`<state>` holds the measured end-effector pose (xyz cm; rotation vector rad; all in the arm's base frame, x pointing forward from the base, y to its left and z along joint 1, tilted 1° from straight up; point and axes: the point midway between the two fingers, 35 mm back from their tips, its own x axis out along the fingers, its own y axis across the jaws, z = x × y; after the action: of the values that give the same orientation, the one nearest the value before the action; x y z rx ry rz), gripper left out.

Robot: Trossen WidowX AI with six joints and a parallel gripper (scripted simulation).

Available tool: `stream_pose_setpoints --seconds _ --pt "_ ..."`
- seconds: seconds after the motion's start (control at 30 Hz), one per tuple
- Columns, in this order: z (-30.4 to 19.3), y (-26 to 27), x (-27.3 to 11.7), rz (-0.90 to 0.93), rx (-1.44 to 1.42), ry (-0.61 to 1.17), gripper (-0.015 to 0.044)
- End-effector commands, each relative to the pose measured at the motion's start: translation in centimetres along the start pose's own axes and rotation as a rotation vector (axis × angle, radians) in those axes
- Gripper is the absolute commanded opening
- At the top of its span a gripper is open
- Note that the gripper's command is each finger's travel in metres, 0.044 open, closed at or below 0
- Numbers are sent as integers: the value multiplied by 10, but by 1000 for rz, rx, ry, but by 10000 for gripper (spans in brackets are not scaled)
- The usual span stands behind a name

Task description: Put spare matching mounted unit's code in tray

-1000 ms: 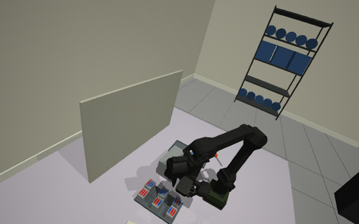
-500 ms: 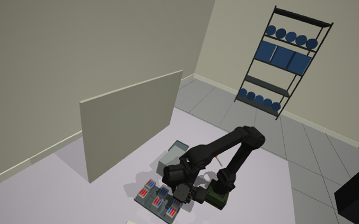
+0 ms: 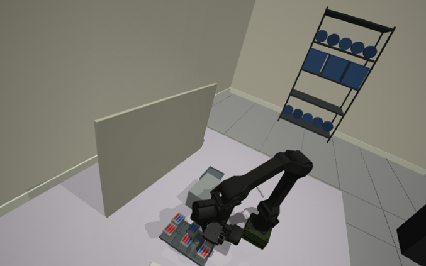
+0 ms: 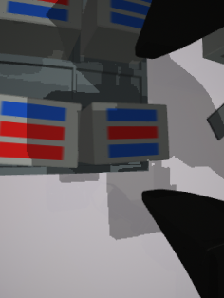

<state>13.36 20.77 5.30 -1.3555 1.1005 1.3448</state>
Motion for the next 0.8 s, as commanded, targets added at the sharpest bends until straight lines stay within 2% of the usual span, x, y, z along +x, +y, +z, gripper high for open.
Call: stream_pose_setpoints --seconds 0.0,0.77 --pt "-1 1 10 7 0 5 300" --pt "-3 2 48 7 0 5 300"
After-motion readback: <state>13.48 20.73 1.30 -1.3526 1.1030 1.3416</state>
